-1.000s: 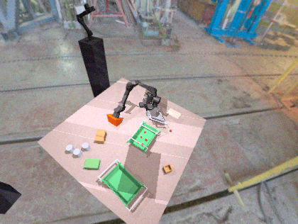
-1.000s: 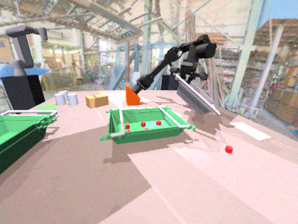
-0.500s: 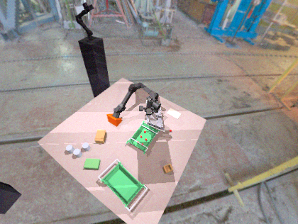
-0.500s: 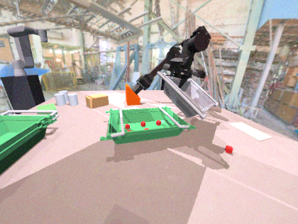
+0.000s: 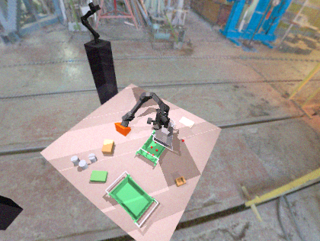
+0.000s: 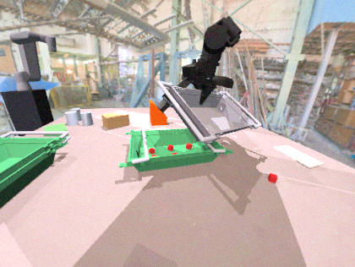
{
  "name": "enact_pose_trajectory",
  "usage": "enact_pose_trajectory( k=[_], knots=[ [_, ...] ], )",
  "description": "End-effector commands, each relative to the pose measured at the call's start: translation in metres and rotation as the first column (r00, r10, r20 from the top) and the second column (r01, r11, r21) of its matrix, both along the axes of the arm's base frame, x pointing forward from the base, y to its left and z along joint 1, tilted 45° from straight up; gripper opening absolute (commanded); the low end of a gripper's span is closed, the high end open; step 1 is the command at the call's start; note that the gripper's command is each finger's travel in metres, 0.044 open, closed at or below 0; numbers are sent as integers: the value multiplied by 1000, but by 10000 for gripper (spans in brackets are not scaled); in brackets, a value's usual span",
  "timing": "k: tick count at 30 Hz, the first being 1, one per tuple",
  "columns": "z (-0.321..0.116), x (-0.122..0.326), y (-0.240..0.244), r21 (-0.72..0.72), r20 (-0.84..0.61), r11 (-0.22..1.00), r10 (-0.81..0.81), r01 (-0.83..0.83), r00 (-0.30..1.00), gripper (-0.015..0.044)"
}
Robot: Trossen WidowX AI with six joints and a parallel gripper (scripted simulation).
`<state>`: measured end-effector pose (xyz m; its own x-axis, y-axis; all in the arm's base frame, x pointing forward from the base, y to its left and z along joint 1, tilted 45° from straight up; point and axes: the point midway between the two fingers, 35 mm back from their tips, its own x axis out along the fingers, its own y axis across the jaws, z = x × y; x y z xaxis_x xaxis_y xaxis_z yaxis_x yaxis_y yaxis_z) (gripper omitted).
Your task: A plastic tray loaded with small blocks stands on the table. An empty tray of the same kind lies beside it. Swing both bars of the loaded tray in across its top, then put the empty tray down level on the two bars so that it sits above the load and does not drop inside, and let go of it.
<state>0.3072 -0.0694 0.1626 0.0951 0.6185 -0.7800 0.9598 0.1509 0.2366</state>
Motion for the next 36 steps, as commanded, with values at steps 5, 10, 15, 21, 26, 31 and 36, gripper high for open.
enact_pose_trajectory(
  k=[5,10,15,21,26,31,36],
  knots=[
    [-17,3,-36,34,-28,995,-90,91,996,0],
    [-31,0,-56,57,-62,988,-138,141,989,0],
    [-46,-4,-75,80,-95,978,-184,192,978,0],
    [-60,-9,-92,101,-124,966,-224,237,967,0],
    [-60,-9,-92,101,-124,966,-224,237,967,0],
    [-60,-9,-92,101,-124,966,-224,237,967,0],
    [-60,-9,-92,101,-124,966,-224,237,967,0]
  ],
)
